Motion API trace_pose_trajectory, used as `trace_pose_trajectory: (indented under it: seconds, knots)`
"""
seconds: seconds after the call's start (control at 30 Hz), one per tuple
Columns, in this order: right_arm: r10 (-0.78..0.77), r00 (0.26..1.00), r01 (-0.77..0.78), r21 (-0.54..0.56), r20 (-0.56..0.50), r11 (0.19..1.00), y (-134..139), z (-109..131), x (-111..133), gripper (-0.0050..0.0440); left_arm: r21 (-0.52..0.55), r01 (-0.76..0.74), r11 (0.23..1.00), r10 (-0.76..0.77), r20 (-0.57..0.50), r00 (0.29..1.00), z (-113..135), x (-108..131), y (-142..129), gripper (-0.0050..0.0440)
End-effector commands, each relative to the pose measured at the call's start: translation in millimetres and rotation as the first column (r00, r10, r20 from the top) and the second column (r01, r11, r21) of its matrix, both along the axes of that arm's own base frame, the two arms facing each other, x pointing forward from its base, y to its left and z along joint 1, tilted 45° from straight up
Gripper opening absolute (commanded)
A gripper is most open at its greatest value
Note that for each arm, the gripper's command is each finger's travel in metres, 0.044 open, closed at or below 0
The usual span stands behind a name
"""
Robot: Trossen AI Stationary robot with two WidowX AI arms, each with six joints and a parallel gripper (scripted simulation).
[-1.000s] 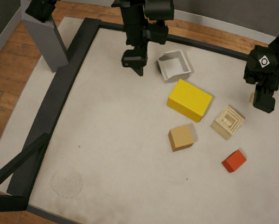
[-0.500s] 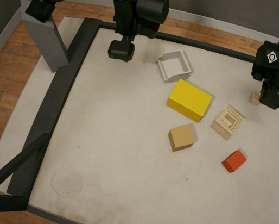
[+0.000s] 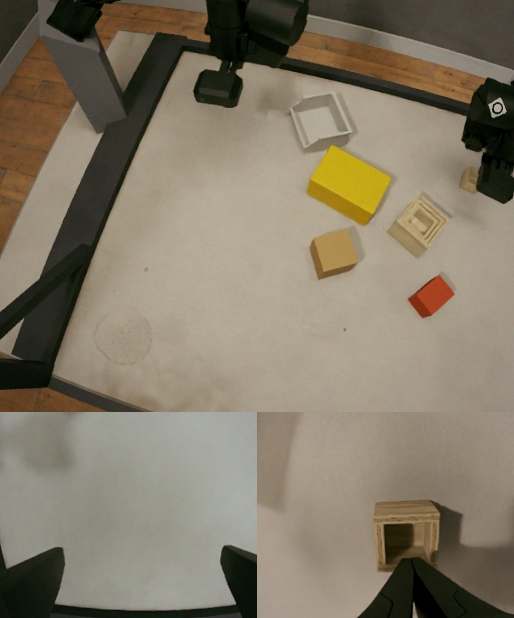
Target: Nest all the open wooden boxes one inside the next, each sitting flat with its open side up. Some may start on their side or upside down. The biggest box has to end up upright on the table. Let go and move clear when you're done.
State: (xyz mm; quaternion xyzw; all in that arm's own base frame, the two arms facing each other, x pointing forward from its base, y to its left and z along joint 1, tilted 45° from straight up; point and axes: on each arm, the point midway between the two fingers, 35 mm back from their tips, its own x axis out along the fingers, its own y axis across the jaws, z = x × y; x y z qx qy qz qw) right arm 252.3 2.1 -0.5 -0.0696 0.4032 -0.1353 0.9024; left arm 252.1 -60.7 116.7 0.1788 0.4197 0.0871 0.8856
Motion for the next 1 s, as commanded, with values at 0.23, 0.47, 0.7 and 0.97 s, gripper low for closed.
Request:
trace_pose_trajectory:
  seconds: [0.23,0.47,0.7,0.97]
  knots:
    - [0.003,1.000,-0.003,0.007,0.000,1.000,-8.9,-18.1,17.8,-0.0050,-0.010,-0.001,1.000,0.001,0.016,1.000,5.3,1.1,-1.5,0.0400]
    - [0.003,1.000,-0.003,0.007,0.002,1.000,-10.1,-21.3,22.5,-0.0050,-0.010,-0.001,1.000,0.001,0.016,1.000,5.3,1.1,-1.5,0.0400]
    - [0.001,1.000,-0.001,0.007,0.006,1.000,-11.0,-23.0,24.3,0.0072,-0.010,-0.001,1.000,0.001,0.016,1.000,5.3,1.1,-1.5,0.0400]
    - [0.001,1.000,-0.001,0.007,0.006,1.000,-11.0,-23.0,24.3,0.0127,-0.010,-0.001,1.000,0.001,0.016,1.000,5.3,1.1,-1.5,0.0400]
